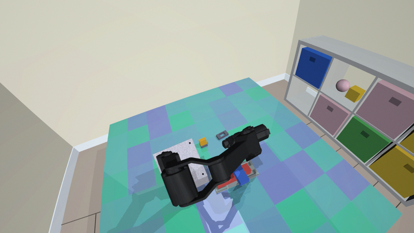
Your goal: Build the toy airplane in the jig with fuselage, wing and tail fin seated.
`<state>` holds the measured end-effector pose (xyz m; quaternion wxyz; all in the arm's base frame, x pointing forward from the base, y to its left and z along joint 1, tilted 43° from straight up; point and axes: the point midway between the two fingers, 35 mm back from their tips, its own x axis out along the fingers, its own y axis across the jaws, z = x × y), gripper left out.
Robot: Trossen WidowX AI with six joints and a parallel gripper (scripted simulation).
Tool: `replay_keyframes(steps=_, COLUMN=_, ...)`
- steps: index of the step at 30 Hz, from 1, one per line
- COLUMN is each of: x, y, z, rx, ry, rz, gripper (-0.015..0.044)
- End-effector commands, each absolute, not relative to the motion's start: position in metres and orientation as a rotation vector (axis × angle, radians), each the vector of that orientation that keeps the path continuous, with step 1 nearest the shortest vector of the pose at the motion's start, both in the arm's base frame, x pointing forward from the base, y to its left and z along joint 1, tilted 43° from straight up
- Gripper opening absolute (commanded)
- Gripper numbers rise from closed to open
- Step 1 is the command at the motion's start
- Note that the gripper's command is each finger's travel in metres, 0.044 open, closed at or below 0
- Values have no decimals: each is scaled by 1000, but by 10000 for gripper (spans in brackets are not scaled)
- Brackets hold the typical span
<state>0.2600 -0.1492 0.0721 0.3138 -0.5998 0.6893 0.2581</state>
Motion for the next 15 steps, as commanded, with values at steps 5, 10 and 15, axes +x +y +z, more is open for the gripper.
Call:
replay_keyframes(steps=5, x=265, y=-127, z=98, rx=-1591, ry=1810, rz=657, gripper=440)
replay_keyframes(steps=10, x=265, y=-128, z=98, rx=-1368, ry=1809, rz=333, gripper=440)
replay_keyframes(steps=15, x=266, y=-129, z=97, rx=-1024, ry=1742, rz=-104, gripper=440)
